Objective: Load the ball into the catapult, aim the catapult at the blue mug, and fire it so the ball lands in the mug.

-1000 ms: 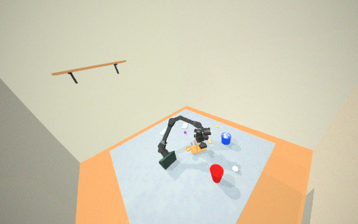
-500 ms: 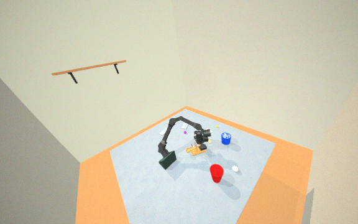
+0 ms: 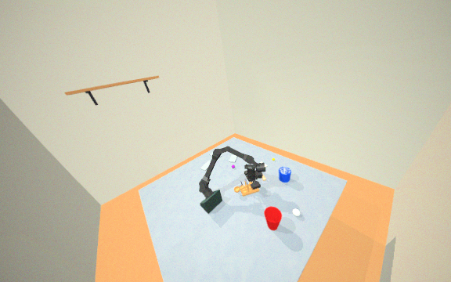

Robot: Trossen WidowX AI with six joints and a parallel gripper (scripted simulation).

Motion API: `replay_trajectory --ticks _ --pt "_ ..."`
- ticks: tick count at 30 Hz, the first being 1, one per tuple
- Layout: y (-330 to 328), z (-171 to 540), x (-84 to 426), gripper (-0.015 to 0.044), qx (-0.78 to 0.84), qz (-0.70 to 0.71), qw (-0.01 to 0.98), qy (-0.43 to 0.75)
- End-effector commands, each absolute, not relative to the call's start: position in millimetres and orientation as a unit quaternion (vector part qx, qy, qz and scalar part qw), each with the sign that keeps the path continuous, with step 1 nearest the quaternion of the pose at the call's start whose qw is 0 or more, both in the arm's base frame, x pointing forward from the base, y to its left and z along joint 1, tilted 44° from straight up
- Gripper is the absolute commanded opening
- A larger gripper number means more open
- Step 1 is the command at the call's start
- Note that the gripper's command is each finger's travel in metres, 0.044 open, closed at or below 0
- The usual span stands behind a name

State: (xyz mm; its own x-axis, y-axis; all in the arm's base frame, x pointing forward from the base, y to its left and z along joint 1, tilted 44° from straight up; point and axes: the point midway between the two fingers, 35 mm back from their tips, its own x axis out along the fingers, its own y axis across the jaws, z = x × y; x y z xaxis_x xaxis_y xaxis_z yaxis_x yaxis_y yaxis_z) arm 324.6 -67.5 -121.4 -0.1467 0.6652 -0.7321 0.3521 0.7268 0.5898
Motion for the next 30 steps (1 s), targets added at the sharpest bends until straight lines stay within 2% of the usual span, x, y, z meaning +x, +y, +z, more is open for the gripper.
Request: replay_trajectory --ticks 1,5,11,30 --pt "-68 -121 325 0.0341 0.341 0.141 0.558 0.744" --pt "-92 -98 334 0.044 0.341 0.14 0.558 0.744" --pt "-135 -48 339 0.044 0.341 0.139 0.557 0.744" --pt "-100 -87 331 0.044 0.346 0.137 0.557 0.742"
